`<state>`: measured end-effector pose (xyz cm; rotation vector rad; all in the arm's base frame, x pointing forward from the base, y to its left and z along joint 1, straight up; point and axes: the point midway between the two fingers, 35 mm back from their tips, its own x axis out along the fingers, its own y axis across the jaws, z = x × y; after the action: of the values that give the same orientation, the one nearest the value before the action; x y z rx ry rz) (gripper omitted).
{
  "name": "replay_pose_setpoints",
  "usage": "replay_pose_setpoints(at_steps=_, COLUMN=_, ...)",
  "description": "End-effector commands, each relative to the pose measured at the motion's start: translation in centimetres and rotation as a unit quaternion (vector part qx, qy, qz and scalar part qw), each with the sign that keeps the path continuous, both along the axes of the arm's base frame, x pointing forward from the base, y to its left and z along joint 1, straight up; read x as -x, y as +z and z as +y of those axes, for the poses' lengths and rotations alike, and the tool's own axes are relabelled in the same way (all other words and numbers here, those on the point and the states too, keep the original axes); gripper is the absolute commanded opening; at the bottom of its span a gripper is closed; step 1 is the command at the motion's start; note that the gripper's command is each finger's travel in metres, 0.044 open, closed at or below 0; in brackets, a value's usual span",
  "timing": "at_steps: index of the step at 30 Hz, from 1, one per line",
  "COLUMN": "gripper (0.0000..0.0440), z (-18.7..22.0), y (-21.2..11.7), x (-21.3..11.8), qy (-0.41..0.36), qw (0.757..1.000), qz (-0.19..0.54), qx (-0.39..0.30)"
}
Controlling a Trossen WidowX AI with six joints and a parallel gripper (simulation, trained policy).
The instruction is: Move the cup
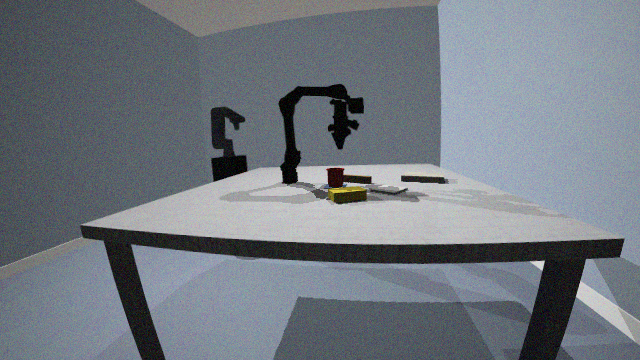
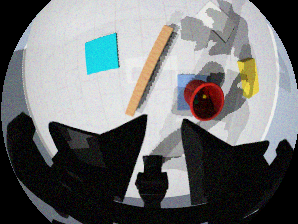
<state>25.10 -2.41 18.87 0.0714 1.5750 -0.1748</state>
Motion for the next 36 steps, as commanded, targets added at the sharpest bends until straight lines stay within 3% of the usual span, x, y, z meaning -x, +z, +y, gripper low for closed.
replay_pose_setpoints(at_steps=1, gripper=0.0163, z=-0.4, y=-0.6, x=0.0, qy=0.000, qw=1.000, qz=0.009, qx=0.003)
replay_pose_setpoints(at_steps=36, gripper=0.0193, z=-4.4, y=-7.5, x=0.8, qy=0.038, qw=0.996, qz=0.081, qx=-0.006)
